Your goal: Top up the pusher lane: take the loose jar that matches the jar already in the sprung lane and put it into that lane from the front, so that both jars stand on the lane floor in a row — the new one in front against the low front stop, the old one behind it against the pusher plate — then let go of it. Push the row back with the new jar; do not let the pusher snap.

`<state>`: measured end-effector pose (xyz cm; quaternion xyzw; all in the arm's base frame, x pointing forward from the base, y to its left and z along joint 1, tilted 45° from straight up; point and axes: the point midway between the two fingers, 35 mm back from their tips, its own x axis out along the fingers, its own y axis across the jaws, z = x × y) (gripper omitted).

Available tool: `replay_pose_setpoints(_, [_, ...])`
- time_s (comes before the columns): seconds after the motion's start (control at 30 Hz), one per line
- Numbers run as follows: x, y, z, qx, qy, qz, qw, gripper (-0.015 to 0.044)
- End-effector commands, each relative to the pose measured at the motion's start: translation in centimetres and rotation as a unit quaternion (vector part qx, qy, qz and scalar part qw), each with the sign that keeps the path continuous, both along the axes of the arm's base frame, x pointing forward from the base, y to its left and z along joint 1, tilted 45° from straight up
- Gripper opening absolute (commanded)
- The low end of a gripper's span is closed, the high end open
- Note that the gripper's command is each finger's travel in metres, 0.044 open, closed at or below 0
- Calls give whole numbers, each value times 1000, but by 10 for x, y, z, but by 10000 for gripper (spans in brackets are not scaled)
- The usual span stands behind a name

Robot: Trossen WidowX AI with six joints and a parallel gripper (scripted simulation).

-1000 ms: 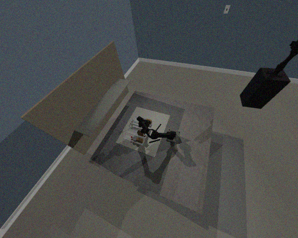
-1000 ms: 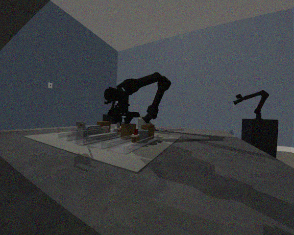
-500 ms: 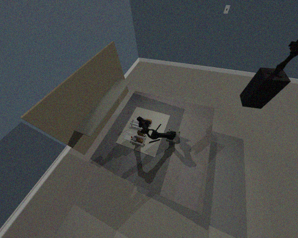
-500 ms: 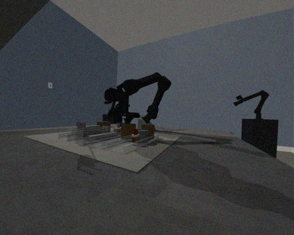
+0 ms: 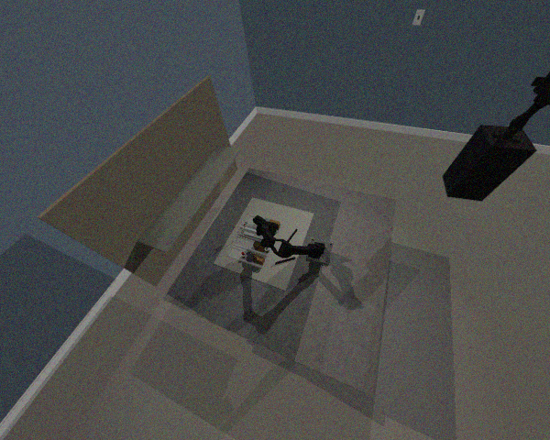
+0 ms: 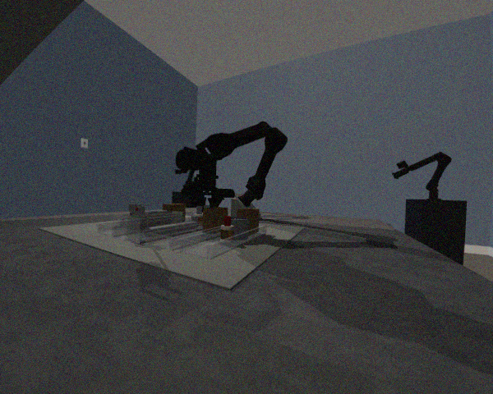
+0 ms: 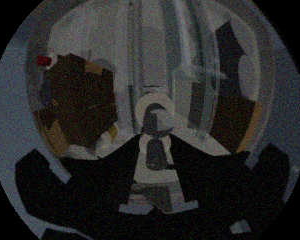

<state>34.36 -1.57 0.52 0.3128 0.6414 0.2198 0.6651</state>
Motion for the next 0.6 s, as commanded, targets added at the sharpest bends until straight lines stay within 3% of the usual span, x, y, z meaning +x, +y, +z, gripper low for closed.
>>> replay_pose_setpoints(0.0, [2, 1, 1, 2, -6, -1, 1000, 0])
replay_pose_setpoints(0.57, [-1, 1, 1, 2, -6, -1, 1000, 0])
